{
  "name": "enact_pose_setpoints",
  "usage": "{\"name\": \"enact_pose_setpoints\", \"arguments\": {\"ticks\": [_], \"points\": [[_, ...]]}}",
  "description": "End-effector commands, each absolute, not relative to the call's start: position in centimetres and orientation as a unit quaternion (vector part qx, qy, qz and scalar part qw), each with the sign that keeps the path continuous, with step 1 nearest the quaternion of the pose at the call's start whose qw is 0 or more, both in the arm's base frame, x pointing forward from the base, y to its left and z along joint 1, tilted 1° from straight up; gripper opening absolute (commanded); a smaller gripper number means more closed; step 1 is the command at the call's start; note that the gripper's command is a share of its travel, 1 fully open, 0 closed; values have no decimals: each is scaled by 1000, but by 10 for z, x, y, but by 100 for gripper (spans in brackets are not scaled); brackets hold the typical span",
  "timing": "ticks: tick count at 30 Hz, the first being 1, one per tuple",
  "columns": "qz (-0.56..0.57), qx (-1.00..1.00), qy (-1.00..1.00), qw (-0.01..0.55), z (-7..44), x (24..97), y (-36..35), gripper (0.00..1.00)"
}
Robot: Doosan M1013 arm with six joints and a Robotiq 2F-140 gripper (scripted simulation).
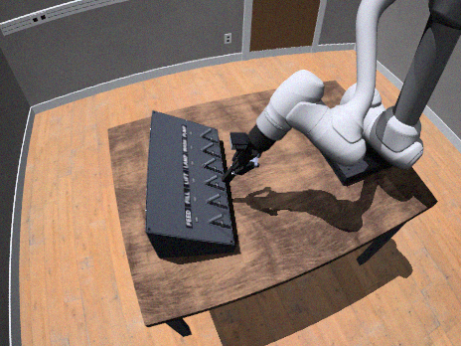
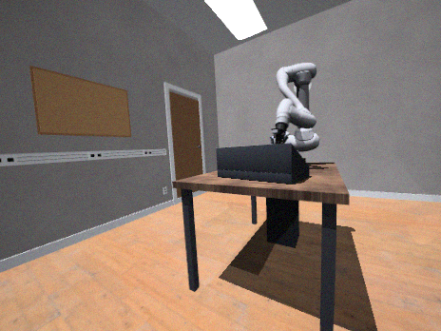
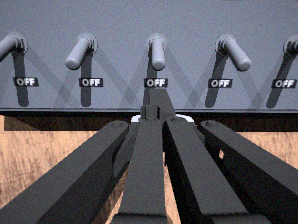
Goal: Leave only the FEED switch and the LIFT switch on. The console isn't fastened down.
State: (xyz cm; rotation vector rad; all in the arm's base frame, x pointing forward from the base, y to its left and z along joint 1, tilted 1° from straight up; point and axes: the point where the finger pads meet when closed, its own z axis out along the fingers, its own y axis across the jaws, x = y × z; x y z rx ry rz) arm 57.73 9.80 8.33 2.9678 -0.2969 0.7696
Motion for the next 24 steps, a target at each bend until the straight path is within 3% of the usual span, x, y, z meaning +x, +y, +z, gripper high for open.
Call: {"name": "enact_pose_setpoints", "arguments": {"ticks": [1,24], "points": [[249,963,-97,32,81,577,95,10],[249,963,-98,31,88,587,94,10]]}}
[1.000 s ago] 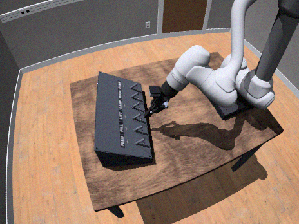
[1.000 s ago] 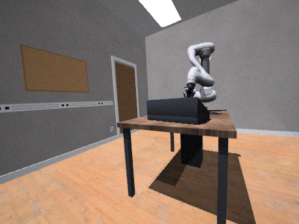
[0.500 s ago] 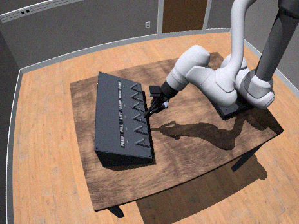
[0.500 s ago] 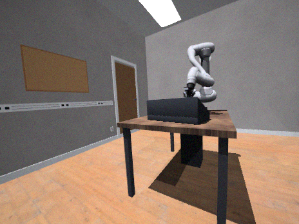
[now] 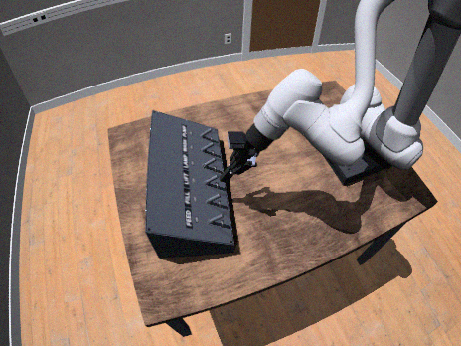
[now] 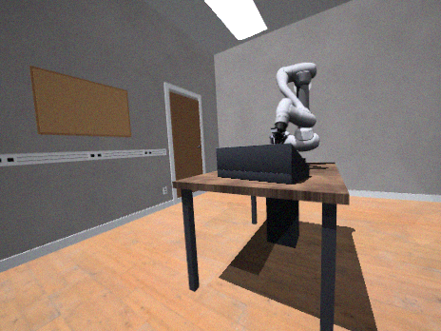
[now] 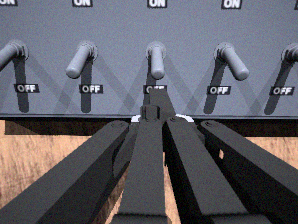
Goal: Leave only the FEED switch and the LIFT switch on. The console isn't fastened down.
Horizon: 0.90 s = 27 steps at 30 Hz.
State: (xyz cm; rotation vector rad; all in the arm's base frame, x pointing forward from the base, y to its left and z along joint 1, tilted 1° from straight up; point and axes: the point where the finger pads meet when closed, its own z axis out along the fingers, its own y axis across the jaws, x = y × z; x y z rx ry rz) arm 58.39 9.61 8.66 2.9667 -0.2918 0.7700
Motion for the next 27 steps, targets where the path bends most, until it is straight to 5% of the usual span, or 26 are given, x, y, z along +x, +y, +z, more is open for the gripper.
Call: {"name": "enact_pose_setpoints", "arguments": {"ticks": [1,27], "points": [[249,963,-98,32,88,588,94,10],[249,963,-98,32,98,606,90,10]]}}
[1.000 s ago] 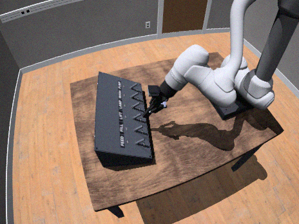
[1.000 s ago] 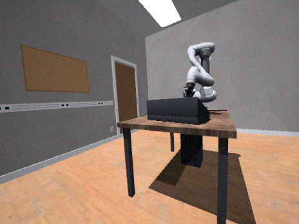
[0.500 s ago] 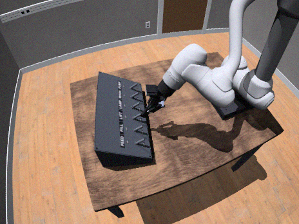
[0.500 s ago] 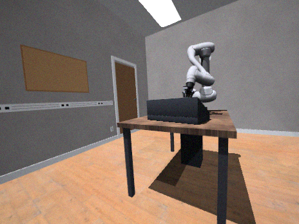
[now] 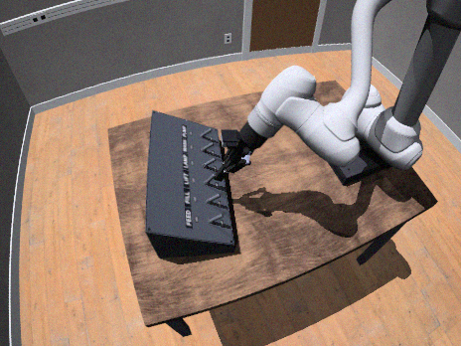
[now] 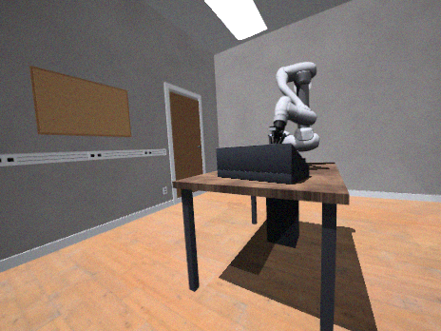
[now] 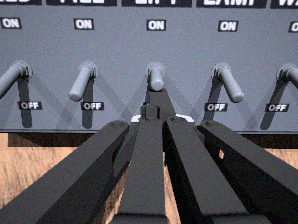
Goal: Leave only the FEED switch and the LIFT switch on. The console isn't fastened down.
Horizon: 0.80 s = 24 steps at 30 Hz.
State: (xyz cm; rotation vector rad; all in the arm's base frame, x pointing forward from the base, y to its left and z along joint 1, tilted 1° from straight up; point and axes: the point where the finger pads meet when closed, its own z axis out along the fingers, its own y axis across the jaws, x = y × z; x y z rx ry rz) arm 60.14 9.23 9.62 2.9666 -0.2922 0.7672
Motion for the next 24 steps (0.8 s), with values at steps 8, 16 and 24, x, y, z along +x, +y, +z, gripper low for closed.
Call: {"name": "enact_pose_setpoints", "arguments": {"ticks": [8,16,24], "points": [[249,963,-98,31,100,609,90,10],[249,963,-98,31,101,610,89,10],[249,963,-98,31,101,611,89,10]]}}
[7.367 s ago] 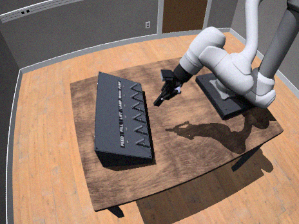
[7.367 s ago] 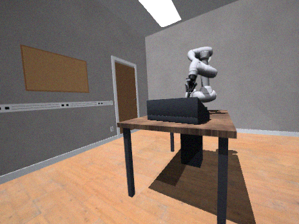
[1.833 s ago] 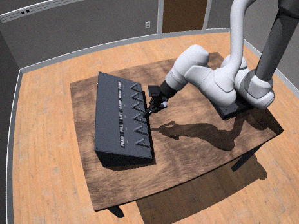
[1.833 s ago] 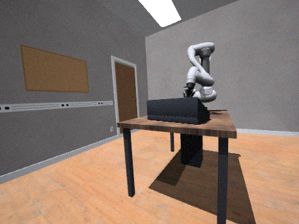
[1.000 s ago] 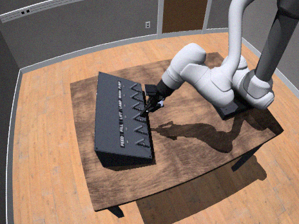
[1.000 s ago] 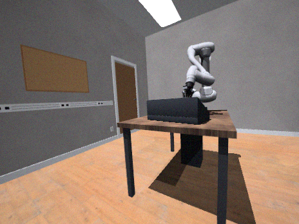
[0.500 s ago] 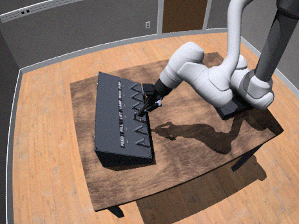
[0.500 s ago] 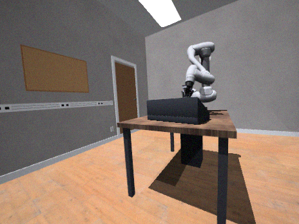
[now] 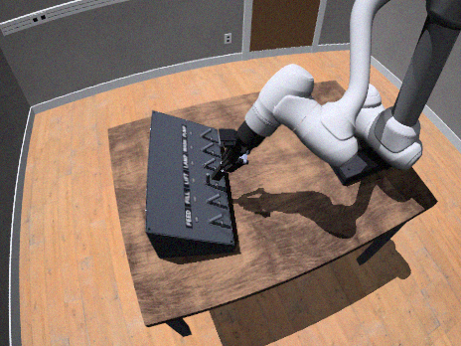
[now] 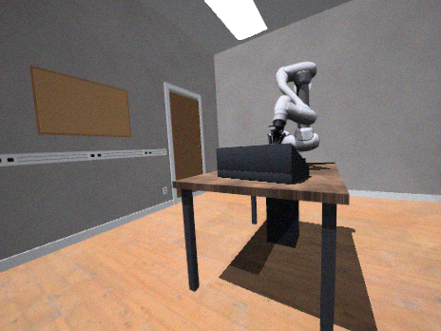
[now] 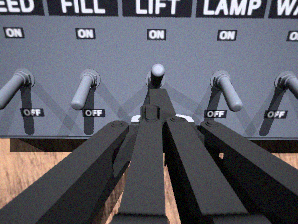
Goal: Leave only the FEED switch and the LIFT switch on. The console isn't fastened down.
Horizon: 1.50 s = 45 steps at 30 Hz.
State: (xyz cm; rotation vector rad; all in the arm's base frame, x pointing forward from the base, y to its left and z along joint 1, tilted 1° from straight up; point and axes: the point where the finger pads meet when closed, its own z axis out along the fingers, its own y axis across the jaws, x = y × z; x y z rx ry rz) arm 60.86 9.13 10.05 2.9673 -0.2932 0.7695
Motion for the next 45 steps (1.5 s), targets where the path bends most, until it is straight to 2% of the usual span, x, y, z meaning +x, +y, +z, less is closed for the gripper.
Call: {"name": "enact_pose_setpoints", "arguments": {"ticks": [1,34,45], "points": [[249,963,-98,31,101,611,89,10],[249,963,-95,32,97,596,93,10],[250,963,-96,30,142,576,100,10]]}}
